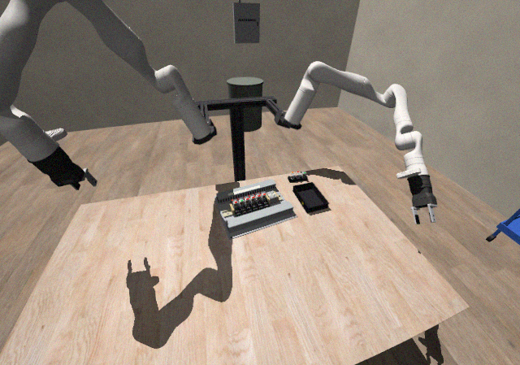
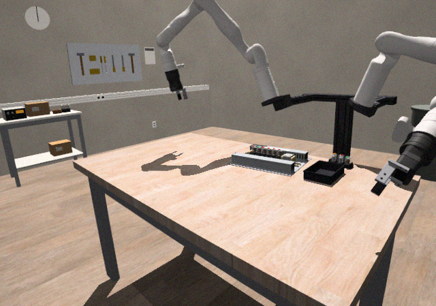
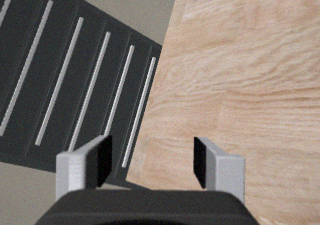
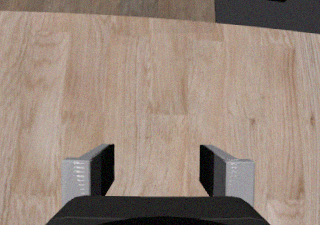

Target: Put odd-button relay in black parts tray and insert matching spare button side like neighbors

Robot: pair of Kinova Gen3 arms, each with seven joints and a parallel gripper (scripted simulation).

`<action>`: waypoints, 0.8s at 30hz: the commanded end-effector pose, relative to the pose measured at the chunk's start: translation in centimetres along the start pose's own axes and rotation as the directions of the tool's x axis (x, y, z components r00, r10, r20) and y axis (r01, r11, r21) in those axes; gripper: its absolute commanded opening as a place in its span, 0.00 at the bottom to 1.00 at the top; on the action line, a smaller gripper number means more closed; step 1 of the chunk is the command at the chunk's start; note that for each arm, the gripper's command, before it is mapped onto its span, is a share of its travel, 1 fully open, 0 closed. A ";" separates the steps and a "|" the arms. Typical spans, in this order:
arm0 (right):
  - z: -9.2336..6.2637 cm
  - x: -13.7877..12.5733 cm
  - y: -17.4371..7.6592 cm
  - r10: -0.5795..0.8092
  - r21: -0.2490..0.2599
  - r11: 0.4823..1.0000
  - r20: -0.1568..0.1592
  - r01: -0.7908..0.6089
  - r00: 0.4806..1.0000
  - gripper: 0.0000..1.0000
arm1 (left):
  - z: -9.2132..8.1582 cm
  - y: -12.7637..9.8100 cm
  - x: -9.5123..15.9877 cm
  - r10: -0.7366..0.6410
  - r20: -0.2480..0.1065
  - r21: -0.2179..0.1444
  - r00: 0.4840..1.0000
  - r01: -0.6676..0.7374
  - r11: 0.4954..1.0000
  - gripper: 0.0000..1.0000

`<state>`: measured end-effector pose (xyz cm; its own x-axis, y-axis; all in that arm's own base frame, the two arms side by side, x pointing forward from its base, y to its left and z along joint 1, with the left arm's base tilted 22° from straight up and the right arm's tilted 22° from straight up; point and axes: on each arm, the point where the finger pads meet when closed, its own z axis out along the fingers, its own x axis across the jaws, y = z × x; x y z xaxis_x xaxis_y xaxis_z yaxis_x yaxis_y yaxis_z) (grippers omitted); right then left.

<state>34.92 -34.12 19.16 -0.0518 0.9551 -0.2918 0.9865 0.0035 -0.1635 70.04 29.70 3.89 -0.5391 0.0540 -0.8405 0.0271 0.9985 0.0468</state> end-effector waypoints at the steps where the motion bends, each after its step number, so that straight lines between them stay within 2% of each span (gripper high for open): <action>1: -0.2 -1.2 -1.5 0.076 -0.009 0.997 -0.014 -0.076 0.997 1.00 | 0.0 0.0 -0.2 0.001 0.002 0.000 1.000 -0.001 1.000 1.00; 12: -0.4 -3.4 -4.8 0.229 -0.022 0.973 -0.043 -0.230 0.972 1.00 | 0.0 0.0 -0.2 0.001 0.002 0.000 1.000 -0.001 1.000 1.00; 24: -0.9 -5.8 -9.1 0.415 -0.032 0.908 -0.075 -0.418 0.907 1.00 | 0.0 0.0 -0.2 0.001 0.002 0.000 1.000 -0.001 1.000 1.00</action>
<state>27.45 -38.88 22.59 0.3245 0.9073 -0.2676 0.9398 -0.3413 -0.0175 70.04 29.70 3.89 -0.5391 0.0540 -0.8405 0.0271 0.9985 0.0468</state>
